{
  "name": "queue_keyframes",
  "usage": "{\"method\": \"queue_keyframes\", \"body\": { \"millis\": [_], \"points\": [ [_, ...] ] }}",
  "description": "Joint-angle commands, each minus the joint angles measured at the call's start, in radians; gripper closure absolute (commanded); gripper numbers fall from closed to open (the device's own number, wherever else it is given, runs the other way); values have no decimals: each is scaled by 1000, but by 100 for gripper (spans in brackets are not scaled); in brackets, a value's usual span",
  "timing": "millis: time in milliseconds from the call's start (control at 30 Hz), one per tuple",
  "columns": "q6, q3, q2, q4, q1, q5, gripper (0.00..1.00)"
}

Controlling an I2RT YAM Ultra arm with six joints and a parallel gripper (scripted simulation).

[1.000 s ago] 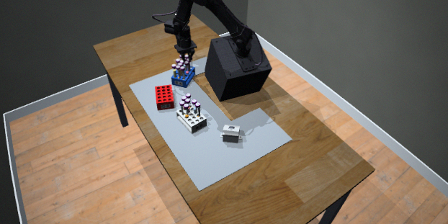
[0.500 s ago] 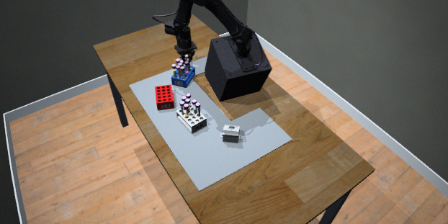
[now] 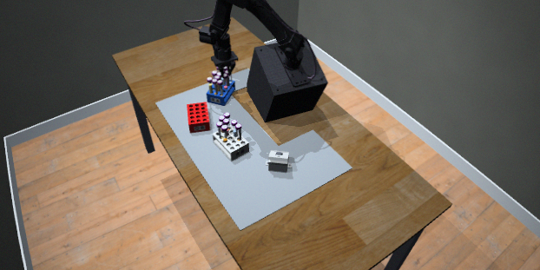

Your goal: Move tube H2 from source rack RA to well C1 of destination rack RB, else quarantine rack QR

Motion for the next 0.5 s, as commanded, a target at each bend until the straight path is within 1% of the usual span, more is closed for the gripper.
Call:
{"method": "queue_keyframes", "body": {
  "millis": [0,133,233,300,367,467],
  "points": [
    [9,37,-1,8,-3,-6,70],
    [10,39,-4,9,0,-7,70],
    [11,41,17,18,4,-7,70],
    [12,40,4,19,2,-8,70],
    [13,39,13,24,3,-8,70],
    [14,27,18,30,7,-8,70]
  ]
}}
